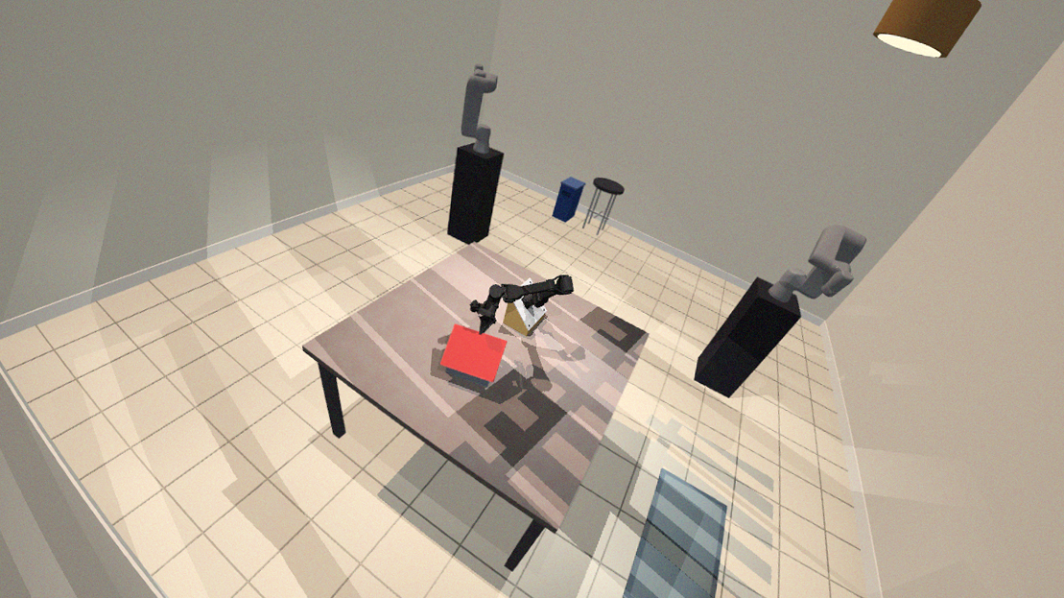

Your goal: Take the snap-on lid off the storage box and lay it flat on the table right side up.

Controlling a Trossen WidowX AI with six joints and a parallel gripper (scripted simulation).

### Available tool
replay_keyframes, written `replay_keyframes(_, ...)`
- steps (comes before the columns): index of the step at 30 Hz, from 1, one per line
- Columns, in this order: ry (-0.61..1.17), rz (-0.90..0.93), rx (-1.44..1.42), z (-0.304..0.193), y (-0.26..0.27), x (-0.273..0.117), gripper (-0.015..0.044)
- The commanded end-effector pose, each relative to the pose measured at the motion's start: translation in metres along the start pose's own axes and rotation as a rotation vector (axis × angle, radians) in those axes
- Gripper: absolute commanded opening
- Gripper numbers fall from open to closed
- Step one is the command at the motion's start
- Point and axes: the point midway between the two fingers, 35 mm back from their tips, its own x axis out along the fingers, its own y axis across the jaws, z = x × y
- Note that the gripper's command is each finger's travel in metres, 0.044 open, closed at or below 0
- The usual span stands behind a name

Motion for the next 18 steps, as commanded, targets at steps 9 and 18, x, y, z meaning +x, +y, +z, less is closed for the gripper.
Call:
replay_keyframes(9, 0.001, 0.015, -0.023, -0.002, 0.020, -0.011, 0.0000)
replay_keyframes(18, 0.000, 0.014, -0.024, -0.002, 0.029, -0.019, 0.0000)
